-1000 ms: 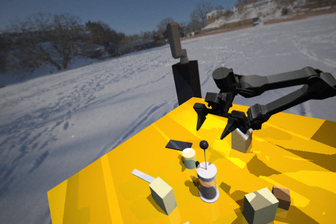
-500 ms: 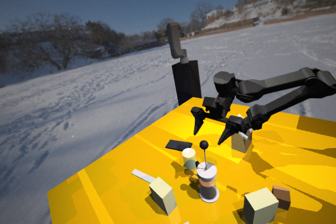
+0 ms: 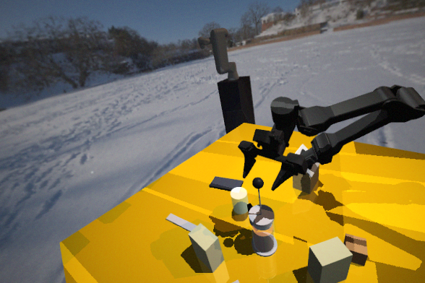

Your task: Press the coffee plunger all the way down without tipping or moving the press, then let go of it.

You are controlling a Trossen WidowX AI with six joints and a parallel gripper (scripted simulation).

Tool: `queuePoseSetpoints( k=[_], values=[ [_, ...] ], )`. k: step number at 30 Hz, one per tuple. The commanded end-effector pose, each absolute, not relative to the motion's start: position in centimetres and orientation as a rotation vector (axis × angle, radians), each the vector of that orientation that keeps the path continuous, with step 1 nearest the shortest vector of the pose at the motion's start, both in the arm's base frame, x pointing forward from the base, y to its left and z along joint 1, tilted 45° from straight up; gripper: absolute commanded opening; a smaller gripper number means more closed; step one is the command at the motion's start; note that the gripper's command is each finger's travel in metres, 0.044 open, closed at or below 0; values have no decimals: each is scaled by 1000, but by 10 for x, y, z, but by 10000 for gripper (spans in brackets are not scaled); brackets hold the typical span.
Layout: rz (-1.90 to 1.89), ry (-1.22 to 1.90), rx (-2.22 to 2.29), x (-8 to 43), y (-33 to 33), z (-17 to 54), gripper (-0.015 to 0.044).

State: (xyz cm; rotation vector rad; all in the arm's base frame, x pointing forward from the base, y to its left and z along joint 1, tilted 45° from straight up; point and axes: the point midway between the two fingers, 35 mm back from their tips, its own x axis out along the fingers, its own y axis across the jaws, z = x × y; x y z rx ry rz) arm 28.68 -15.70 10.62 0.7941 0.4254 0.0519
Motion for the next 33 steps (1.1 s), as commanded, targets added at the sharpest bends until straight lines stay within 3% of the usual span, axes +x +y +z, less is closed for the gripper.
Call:
queuePoseSetpoints(
  k=[1,9,33],
  values=[
    [45,426,798,287,-157,105,335],
    [45,426,798,287,-157,105,125],
    [45,432,796,294,-147,88,121]
  ],
)
